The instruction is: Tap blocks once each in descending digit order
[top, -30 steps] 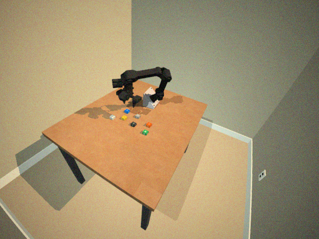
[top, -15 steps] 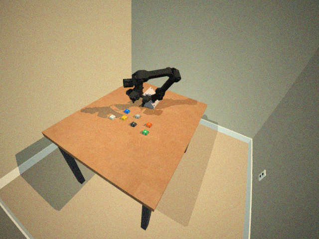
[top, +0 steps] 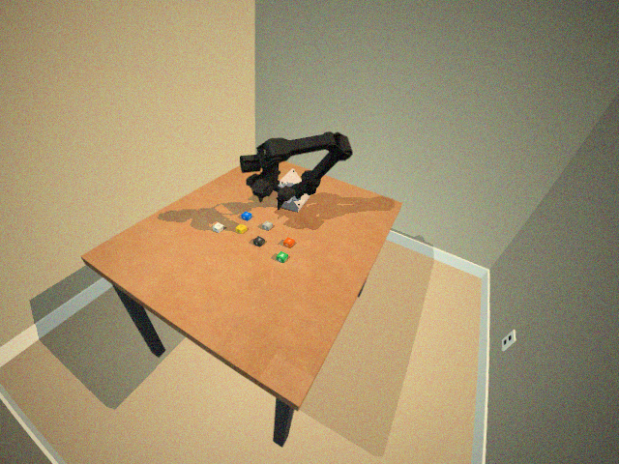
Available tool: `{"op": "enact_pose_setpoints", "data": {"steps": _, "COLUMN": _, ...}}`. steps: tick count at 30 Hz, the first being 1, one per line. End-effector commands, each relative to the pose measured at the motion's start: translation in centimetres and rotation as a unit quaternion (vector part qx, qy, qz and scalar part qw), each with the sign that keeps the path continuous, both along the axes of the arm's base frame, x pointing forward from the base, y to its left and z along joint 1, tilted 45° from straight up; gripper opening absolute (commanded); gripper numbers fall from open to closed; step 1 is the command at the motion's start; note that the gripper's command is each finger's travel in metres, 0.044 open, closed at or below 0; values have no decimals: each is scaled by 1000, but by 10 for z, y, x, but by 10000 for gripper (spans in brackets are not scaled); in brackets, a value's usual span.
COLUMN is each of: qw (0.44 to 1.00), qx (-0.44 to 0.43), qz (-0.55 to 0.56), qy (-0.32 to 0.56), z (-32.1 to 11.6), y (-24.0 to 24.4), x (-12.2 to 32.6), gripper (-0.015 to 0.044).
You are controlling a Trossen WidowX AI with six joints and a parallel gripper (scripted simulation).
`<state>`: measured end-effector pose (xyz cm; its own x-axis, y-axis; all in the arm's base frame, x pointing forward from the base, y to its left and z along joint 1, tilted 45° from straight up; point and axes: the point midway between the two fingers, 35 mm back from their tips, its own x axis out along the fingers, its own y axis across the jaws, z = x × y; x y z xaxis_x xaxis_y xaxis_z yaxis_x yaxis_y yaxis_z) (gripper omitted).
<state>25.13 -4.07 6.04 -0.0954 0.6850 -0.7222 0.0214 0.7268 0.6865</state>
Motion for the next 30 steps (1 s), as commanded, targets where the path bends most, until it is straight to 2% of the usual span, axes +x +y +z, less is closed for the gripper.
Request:
{"op": "enact_pose_setpoints", "data": {"steps": 1, "qw": 1000, "qx": -3, "qz": 5, "qy": -11, "z": 33, "y": 35, "x": 23, "gripper": 400}}
{"op": "enact_pose_setpoints", "data": {"steps": 4, "qw": 1000, "qx": 3, "qz": 6, "qy": -11, "z": 69, "y": 77, "x": 36, "gripper": 400}}
{"op": "enact_pose_setpoints", "data": {"steps": 6, "qw": 1000, "qx": 5, "qz": 7, "qy": -11, "z": 78, "y": 87, "x": 37, "gripper": 400}}
{"op": "enact_pose_setpoints", "data": {"steps": 27, "qw": 1000, "qx": 5, "qz": 7, "qy": -11, "z": 78, "y": 87, "x": 37, "gripper": 400}}
{"op": "enact_pose_setpoints", "data": {"steps": 30, "qw": 1000, "qx": 5, "qz": 7, "qy": -11, "z": 81, "y": 89, "x": 52, "gripper": 400}}
